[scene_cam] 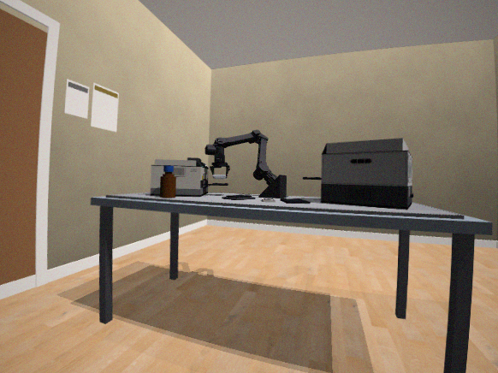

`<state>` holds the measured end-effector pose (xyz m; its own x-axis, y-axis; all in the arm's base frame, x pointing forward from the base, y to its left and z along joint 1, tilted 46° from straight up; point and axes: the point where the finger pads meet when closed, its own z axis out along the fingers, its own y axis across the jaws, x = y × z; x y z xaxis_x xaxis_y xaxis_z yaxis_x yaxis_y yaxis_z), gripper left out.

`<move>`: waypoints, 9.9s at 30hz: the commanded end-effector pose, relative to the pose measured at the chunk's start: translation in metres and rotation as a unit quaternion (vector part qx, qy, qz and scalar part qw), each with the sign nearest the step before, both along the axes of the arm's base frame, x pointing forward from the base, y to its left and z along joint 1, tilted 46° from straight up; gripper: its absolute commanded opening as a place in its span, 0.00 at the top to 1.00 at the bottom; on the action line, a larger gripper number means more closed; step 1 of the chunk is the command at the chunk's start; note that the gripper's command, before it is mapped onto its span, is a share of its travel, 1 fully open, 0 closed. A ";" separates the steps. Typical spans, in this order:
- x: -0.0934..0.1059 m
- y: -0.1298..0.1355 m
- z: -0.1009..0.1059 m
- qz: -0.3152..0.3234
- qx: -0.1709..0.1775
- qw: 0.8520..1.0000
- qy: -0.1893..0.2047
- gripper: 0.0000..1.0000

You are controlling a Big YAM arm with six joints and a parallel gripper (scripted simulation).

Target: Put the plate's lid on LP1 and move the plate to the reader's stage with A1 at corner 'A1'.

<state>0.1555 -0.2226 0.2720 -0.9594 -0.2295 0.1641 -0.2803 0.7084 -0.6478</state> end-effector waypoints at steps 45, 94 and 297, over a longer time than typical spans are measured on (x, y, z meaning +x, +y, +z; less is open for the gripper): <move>0.111 0.031 -0.014 -0.020 0.031 0.997 -0.068 0.14; 0.190 0.097 -0.066 -0.049 0.071 0.993 -0.085 0.14; 0.102 0.478 -0.290 -0.225 0.041 0.966 -0.120 0.14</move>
<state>0.2582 0.2390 -0.0236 -0.9773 0.2080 -0.0400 0.1902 0.7791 -0.5973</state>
